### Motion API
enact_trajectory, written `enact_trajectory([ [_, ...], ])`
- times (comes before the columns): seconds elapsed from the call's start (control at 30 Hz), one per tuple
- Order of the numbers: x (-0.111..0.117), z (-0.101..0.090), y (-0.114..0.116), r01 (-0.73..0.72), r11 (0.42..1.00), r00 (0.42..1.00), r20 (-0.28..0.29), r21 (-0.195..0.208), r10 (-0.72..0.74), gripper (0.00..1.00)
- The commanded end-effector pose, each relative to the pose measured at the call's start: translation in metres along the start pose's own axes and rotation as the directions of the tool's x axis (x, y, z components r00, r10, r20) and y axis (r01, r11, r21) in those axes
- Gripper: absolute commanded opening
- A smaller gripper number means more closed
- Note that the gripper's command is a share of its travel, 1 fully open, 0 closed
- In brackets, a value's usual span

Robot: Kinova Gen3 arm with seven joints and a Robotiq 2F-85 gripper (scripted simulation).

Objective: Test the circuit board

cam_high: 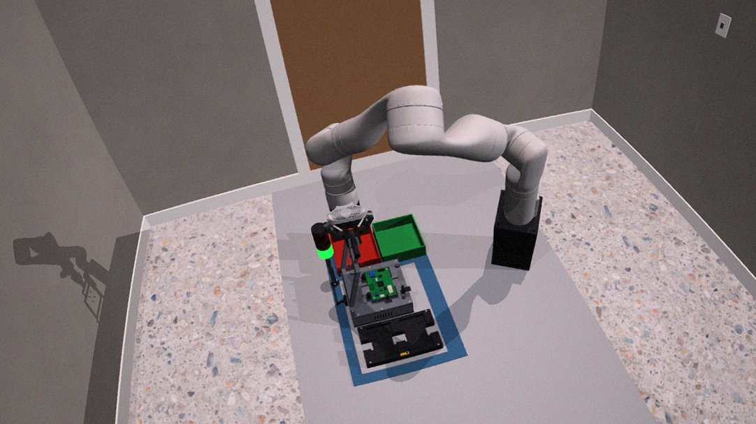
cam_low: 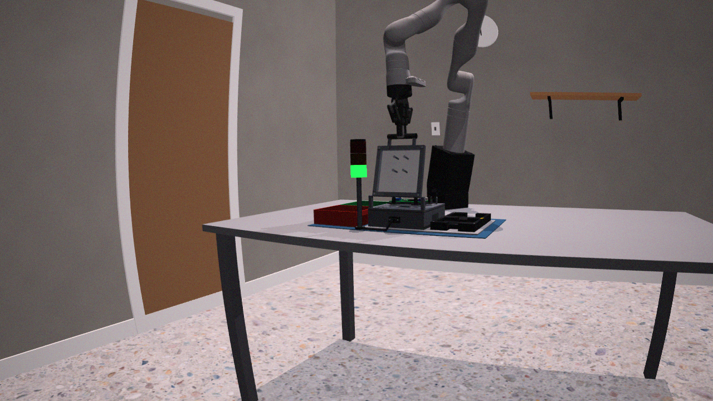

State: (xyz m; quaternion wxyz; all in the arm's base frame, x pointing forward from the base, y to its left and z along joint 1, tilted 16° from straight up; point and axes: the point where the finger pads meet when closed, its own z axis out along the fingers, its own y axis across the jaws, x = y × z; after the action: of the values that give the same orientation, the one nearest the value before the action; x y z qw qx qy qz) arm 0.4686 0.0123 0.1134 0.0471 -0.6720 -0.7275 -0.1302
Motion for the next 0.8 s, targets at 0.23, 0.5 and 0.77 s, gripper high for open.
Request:
enact_trajectory([
  [0.23,0.001,-0.001,0.041,0.011,1.000,1.000,0.008,-0.026,-0.011,0.00],
  [0.5,0.001,-0.001,0.054,0.011,1.000,1.000,0.008,-0.026,-0.011,0.00],
  [0.77,0.001,-0.001,0.067,0.011,1.000,1.000,0.008,-0.026,-0.011,0.00],
])
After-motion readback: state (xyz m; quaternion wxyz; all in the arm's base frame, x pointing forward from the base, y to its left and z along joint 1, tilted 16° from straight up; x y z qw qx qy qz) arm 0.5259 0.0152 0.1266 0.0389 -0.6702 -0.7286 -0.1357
